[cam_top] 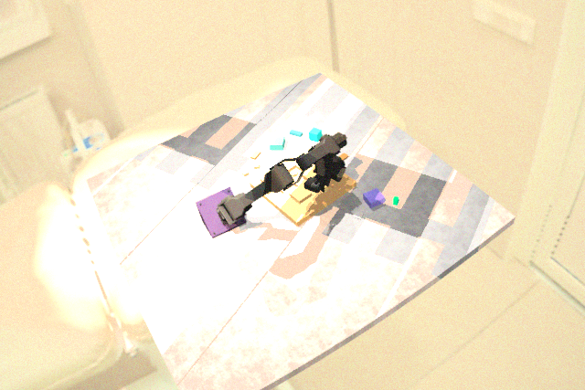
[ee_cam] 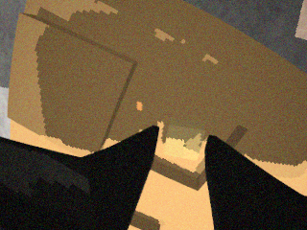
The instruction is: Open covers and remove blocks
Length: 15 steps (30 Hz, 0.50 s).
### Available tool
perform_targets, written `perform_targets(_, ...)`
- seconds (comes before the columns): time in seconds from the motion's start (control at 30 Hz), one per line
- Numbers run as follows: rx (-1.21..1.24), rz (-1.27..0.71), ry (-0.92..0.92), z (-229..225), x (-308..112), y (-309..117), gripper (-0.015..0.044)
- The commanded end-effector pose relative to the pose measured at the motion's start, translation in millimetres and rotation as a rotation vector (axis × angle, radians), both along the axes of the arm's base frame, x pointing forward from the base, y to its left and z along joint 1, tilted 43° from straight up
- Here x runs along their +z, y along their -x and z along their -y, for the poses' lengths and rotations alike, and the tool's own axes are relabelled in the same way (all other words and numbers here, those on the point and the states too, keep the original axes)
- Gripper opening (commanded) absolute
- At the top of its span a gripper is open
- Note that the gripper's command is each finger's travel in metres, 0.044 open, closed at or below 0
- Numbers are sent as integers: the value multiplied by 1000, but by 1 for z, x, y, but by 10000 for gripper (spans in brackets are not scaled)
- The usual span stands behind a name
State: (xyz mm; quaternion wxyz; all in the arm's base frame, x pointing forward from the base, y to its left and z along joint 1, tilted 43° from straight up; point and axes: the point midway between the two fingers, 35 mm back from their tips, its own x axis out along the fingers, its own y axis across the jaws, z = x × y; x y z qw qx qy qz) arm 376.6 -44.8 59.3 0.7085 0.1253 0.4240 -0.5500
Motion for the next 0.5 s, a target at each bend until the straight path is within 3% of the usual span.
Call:
perform_targets(0.0, 0, 1, 0, 0, 0, 0, 124)
perform_targets(0.23, 0, 1, 0, 0, 0, 0, 80)
perform_targets(0.47, 0, 0, 0, -2, 2, 0, 80)
